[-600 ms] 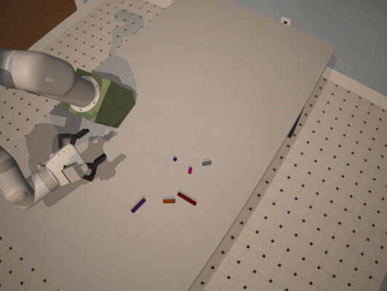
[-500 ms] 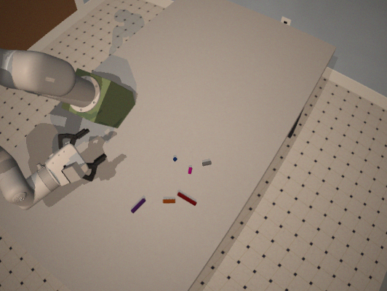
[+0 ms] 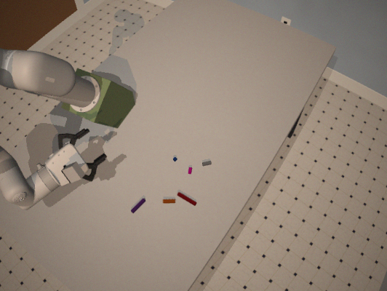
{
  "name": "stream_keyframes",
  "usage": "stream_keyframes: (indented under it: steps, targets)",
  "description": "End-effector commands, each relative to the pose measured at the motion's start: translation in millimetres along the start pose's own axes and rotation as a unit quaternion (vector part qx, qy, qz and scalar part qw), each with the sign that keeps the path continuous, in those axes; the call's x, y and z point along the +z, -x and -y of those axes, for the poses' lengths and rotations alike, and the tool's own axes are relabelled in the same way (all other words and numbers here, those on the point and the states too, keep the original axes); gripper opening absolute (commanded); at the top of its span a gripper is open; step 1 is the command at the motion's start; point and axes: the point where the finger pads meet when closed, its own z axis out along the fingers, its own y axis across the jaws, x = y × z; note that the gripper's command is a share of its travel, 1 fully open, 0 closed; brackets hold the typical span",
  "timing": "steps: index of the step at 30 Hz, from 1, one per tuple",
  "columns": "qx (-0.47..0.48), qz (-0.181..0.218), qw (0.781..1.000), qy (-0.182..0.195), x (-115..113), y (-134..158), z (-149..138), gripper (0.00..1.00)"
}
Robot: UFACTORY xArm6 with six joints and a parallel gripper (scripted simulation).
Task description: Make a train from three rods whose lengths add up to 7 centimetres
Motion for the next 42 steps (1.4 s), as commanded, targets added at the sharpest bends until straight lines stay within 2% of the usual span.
stream_keyframes:
  steps: [1, 6, 11, 14, 16, 18, 31, 33, 34, 42]
  targets:
    - [-0.001, 0.001, 1.0, 0.0, 0, 0, 0, 1.0]
    - [-0.016, 0.021, 1.0, -0.002, 4, 0, -5, 1.0]
    - [-0.068, 0.085, 0.994, -0.011, 18, 0, -20, 1.0]
    - [-0.088, 0.111, 0.99, -0.014, 23, 0, -26, 1.0]
    - [-0.088, 0.111, 0.99, -0.014, 23, 0, -26, 1.0]
    - [-0.118, 0.15, 0.982, -0.018, 32, 0, -35, 1.0]
    - [-0.212, 0.272, 0.938, -0.033, 60, 0, -65, 1.0]
    - [-0.212, 0.272, 0.938, -0.033, 60, 0, -65, 1.0]
    - [-0.233, 0.299, 0.924, -0.036, 67, 1, -72, 1.0]
    - [-0.286, 0.367, 0.884, -0.045, 84, 1, -89, 1.0]
